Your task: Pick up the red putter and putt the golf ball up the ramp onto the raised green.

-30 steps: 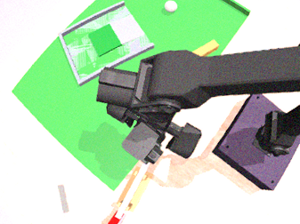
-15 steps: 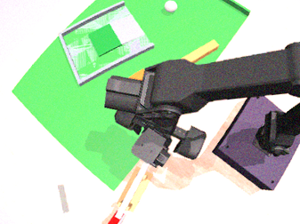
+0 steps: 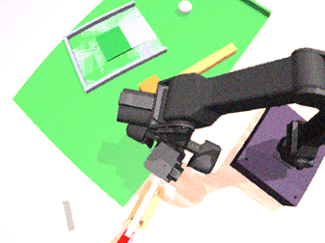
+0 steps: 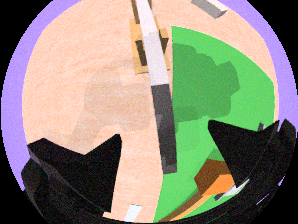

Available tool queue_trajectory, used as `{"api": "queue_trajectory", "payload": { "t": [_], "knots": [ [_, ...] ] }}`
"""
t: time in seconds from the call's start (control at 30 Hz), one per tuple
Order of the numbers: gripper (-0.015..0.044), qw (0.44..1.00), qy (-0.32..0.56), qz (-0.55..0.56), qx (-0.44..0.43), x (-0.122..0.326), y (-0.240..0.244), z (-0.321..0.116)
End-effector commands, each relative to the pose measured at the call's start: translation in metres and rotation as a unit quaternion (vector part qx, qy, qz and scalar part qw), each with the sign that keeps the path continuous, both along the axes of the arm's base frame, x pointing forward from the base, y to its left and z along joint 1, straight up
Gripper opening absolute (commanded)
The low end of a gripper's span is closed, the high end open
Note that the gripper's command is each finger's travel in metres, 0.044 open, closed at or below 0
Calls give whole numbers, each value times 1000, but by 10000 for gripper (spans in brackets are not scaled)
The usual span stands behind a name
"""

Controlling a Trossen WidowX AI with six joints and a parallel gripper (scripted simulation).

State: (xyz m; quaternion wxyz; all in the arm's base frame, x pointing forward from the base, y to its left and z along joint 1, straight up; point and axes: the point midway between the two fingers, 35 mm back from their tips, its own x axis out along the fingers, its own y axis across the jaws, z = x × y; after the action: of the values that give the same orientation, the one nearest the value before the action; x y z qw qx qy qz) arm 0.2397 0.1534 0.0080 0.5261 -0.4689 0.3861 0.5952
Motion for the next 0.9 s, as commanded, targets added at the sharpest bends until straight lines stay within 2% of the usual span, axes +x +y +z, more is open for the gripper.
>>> {"api": "queue_trajectory", "payload": {
  "t": [0.0,0.53,0.87],
  "knots": [
    [440,1000,5,1,0,-1,0,-7],
    [440,1000,5,1,0,-1,0,-25],
    [177,1000,0,0,0,0,0,-22]
  ]
}}
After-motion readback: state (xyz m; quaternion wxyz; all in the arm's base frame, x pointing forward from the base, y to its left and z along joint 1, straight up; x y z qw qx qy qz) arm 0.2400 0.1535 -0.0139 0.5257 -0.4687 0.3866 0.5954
